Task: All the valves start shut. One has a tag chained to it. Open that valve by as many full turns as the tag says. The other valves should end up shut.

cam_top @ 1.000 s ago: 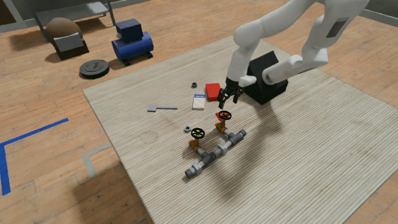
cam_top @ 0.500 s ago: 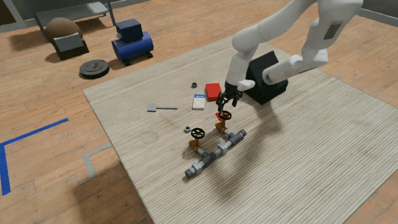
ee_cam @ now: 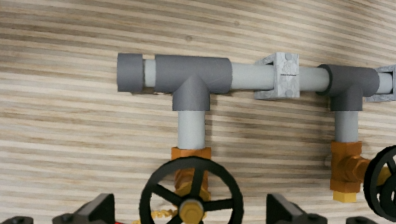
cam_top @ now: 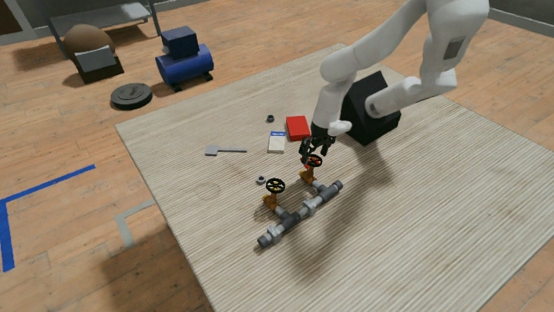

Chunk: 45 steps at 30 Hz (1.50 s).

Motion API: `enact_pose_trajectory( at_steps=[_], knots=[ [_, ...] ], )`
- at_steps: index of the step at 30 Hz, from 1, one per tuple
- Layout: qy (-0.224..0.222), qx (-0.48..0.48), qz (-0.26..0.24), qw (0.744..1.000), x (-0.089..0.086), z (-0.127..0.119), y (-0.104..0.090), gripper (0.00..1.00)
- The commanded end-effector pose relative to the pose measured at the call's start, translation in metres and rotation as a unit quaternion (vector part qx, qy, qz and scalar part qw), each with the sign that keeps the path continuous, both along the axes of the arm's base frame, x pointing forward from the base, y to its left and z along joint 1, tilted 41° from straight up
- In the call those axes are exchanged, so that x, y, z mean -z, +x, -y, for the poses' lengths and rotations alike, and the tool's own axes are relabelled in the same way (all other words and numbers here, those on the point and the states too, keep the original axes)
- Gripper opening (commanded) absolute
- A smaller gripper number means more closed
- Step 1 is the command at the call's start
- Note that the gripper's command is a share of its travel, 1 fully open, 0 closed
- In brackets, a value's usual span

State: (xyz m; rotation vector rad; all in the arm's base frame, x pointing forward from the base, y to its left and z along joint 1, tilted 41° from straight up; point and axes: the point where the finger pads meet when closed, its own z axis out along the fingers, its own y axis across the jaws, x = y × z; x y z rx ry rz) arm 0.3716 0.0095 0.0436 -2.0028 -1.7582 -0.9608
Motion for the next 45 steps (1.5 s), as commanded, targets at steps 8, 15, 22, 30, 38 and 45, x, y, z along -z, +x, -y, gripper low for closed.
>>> enact_pose_trajectory(
  at_steps=[8, 15, 22, 30, 38, 45],
  knots=[
    [0.000, 0.001, 0.001, 1.000, 0.0064, -0.0052, 0.0033, 1.00],
    [0.000, 0.001, 0.001, 1.000, 0.0068, -0.0056, 0.0035, 0.67],
    [0.000, 0.001, 0.001, 1.000, 0.0068, -0.0056, 0.0035, 0.67],
    [0.000, 0.001, 0.001, 1.000, 0.0068, -0.0056, 0.0035, 0.67],
    [0.000, 0.001, 0.001, 1.000, 0.0068, -0.0056, 0.0035, 0.67],
    [-0.001, -0.001, 0.003, 1.000, 0.0068, -0.0056, 0.0035, 0.67]
  ],
)
